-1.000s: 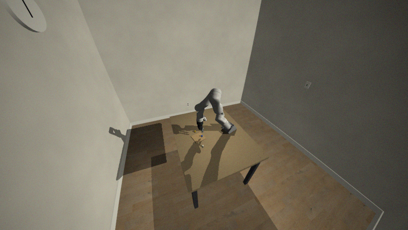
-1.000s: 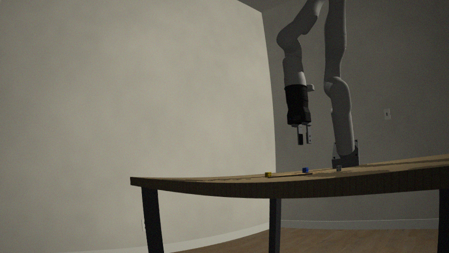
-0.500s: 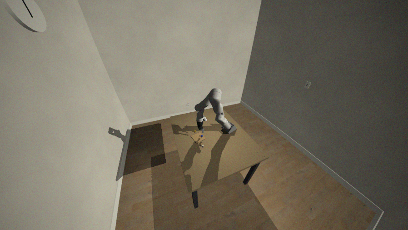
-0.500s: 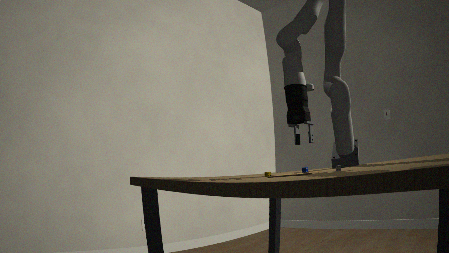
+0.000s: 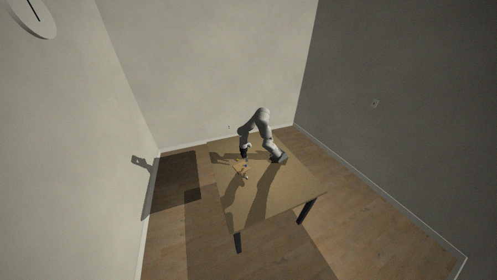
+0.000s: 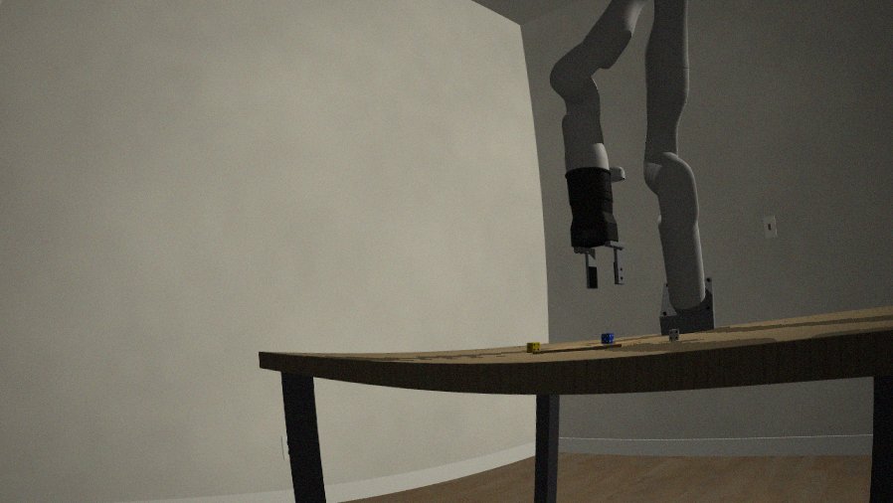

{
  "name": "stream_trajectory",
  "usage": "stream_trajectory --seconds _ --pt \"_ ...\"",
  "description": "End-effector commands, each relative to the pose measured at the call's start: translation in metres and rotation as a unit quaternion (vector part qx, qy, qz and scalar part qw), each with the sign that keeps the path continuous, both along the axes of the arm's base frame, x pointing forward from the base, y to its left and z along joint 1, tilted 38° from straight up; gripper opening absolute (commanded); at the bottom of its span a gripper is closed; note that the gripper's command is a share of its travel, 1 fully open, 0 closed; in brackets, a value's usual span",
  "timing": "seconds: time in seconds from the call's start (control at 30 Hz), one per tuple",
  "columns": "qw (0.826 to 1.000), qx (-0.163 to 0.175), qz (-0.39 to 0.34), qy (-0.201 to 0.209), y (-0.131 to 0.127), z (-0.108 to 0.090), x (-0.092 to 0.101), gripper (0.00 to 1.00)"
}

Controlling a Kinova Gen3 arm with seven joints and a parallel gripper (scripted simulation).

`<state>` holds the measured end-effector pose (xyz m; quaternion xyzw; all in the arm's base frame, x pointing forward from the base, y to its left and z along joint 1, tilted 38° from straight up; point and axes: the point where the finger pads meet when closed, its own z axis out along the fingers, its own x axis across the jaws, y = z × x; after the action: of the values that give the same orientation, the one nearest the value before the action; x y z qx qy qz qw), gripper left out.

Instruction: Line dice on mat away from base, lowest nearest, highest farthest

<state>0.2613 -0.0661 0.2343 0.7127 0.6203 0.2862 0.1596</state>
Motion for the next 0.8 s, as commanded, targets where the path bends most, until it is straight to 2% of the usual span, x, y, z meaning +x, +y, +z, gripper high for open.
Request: stream_trajectory --seconds 0.0,0.23,0.43,0.5,0.63,0.77 --pt "1.0 0.002 -0.003 0.0 -0.001 0.0 0.0 1.0" --pt "0.999 0.026 -0.034 0.005 -0.004 0.001 0.003 1.0" --pt "0.994 0.069 -0.088 0.014 -0.01 0.002 0.007 1.0" --pt "0.994 0.069 -0.088 0.014 -0.01 0.002 0.007 1.0" --pt "0.984 0.108 -0.138 0.022 -0.016 0.003 0.011 1.0" --pt "0.968 0.154 -0.196 0.032 -0.024 0.003 0.017 1.0"
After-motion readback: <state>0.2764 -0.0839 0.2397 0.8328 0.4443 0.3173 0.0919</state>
